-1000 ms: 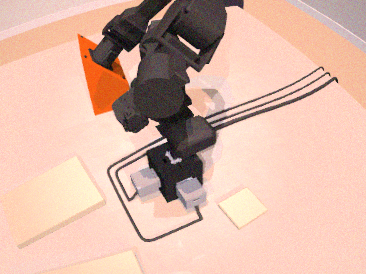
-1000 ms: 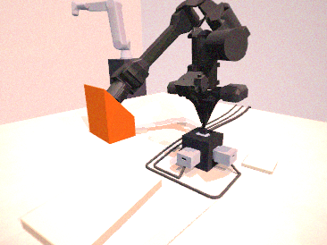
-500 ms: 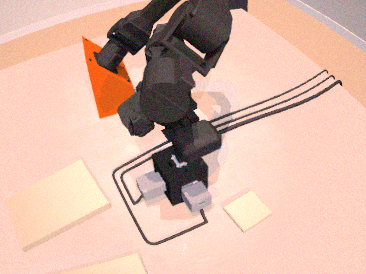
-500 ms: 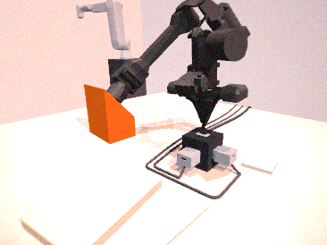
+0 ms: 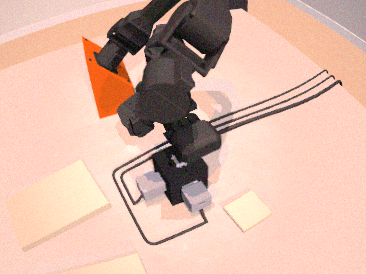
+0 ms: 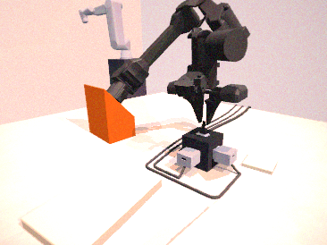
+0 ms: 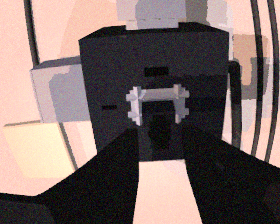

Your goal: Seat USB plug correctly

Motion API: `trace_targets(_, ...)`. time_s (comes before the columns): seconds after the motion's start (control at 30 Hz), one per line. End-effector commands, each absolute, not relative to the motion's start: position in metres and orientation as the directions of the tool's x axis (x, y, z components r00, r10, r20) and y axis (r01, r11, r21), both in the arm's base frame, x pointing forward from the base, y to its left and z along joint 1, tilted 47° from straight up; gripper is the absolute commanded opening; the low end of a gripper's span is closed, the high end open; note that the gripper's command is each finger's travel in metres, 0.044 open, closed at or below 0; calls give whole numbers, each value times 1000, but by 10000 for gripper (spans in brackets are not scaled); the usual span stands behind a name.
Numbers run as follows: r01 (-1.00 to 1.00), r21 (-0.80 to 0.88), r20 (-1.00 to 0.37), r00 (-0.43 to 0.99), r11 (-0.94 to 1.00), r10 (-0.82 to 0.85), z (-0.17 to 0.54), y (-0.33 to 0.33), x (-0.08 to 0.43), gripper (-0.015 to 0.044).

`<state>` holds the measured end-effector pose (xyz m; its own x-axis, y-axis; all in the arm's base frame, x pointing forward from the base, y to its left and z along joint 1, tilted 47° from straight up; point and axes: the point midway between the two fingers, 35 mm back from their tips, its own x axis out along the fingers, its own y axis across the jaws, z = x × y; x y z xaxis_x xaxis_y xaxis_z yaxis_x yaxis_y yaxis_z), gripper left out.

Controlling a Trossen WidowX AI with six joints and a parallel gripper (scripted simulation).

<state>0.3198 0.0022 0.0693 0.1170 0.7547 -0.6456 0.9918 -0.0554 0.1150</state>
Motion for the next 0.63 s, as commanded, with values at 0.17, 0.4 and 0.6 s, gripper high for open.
trace_targets(0.17,992,115,-646,117,-55,755,69,2,320,95)
trace_targets(0.4,992,115,-646,117,-55,755,73,-1,319,95)
trace_targets(0.6,992,115,-646,117,-55,754,77,-6,319,95)
